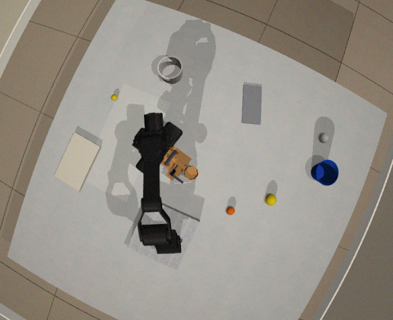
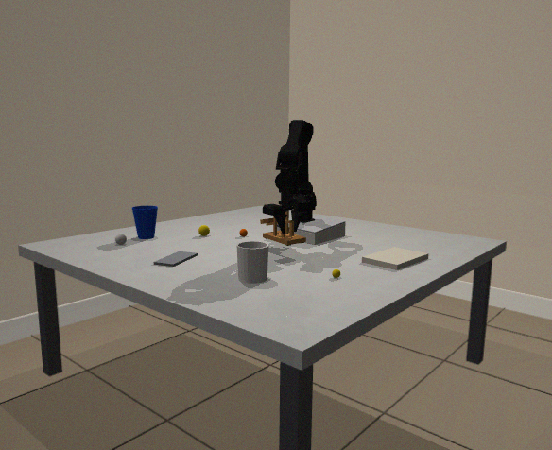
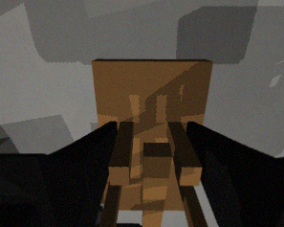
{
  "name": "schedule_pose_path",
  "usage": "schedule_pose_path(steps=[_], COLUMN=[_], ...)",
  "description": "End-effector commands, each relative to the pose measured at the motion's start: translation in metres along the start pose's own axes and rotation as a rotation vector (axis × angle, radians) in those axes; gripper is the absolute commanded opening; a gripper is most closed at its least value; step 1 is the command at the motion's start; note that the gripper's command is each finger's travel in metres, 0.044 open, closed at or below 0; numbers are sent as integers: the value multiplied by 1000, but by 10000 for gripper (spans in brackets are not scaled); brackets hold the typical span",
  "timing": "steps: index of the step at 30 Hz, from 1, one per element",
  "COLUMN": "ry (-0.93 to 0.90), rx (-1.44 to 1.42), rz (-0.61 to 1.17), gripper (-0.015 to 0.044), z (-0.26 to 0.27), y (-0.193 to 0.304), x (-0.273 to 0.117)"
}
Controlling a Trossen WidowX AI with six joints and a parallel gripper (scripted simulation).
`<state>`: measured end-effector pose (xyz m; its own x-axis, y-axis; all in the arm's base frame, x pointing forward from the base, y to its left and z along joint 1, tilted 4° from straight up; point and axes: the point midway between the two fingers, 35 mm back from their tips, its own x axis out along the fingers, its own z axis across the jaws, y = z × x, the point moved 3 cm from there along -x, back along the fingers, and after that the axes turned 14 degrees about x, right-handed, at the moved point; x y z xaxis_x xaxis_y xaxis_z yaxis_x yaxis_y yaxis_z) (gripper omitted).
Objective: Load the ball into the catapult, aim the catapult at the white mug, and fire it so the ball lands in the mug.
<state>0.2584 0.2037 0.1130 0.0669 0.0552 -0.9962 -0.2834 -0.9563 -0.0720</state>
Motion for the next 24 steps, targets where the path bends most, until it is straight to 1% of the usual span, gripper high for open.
schedule_pose_path(steps=[1, 6, 13, 24], ry=[9, 10, 10, 10], rx=[115, 232, 232, 232], rz=[-8, -8, -8, -8], gripper=[0, 0, 0, 0], z=[-6, -14, -17, -18], y=[-4, -7, -8, -9], x=[-3, -3, -1, 17])
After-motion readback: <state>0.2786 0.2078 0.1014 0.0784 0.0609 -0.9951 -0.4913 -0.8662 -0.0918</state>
